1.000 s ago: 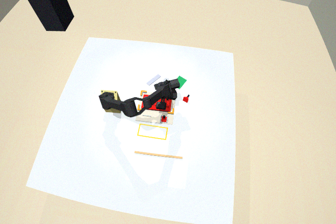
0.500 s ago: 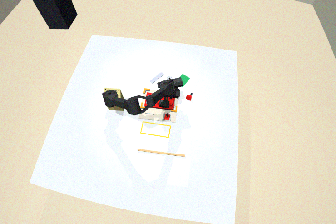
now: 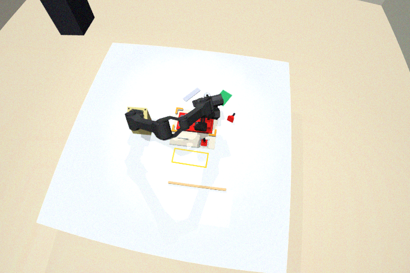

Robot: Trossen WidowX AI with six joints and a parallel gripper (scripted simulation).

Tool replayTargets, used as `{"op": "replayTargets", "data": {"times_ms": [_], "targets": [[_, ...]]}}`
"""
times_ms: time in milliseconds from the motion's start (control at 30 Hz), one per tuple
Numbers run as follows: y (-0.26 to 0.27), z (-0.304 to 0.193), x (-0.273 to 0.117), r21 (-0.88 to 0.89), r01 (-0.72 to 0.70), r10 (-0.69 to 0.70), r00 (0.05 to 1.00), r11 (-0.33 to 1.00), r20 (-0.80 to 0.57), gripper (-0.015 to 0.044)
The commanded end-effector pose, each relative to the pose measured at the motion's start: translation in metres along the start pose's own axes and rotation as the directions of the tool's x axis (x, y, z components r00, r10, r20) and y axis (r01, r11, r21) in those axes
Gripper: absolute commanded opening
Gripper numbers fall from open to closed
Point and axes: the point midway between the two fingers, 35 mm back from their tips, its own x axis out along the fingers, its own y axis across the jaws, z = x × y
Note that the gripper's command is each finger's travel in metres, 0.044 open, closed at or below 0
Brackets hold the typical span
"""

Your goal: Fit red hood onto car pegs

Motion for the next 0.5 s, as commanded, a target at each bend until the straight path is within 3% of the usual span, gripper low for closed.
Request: {"op": "replayTargets", "data": {"times_ms": [0, 133, 300, 467], "targets": [[0.0, 0.0, 0.0, 0.0, 0.0, 0.0, 1.0, 1.0, 0.0, 0.044], [0.001, 0.001, -0.015, 0.0, -0.002, 0.002, 1.0, 1.0, -0.002, 0.044], [0.001, 0.001, -0.067, 0.0, 0.0, 0.0, 1.0, 1.0, -0.01, 0.044], [0.001, 0.001, -0.07, 0.0, 0.0, 0.0, 1.0, 1.0, -0.011, 0.044]]}}
